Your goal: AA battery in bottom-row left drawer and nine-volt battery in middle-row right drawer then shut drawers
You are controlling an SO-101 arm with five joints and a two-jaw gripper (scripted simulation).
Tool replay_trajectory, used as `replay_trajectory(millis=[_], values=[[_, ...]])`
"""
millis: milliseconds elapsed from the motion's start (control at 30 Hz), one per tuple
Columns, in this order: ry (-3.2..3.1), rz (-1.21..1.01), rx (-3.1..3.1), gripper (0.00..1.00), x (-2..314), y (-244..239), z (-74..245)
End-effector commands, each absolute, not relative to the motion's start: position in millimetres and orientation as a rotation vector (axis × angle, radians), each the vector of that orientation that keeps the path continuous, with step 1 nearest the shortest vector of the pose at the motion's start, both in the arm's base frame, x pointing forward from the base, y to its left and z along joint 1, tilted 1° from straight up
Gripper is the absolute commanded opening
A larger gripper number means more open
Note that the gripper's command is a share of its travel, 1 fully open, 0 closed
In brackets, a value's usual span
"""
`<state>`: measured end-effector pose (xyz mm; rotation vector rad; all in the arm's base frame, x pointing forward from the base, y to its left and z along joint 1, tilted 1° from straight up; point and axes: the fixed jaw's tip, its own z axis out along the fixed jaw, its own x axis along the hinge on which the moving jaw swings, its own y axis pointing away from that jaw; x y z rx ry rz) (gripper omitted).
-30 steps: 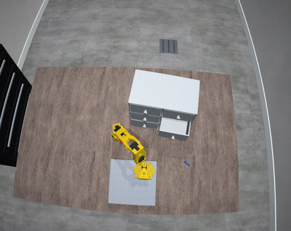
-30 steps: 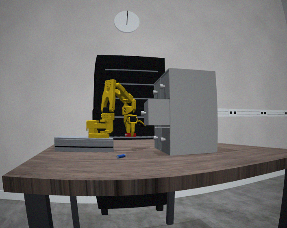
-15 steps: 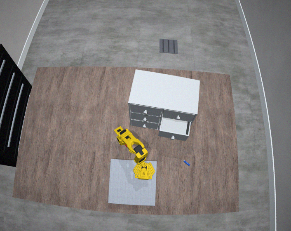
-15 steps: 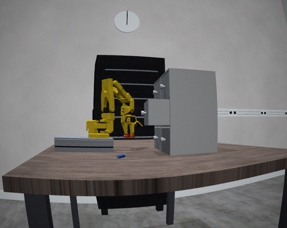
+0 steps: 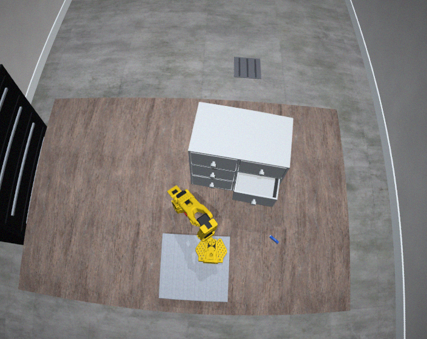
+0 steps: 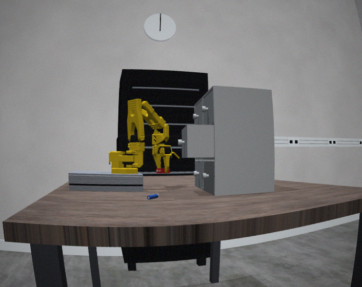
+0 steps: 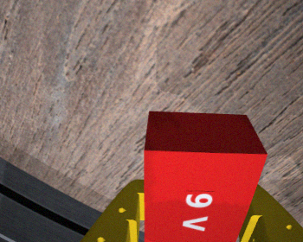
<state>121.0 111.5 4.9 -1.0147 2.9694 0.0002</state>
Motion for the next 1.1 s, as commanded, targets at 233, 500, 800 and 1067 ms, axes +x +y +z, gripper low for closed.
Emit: replay_trajectory(millis=[233, 500, 800, 1067], values=[[3.023, 0.007, -0.805, 0.0, 123.0, 86.0, 8.0], [3.093, 0.004, -0.475, 0.0, 117.0, 50.8, 7.6], [3.12, 0.002, -0.242, 0.0, 108.3, 30.3, 4.6], [3.12, 0.002, -0.242, 0.0, 108.3, 30.3, 4.6]])
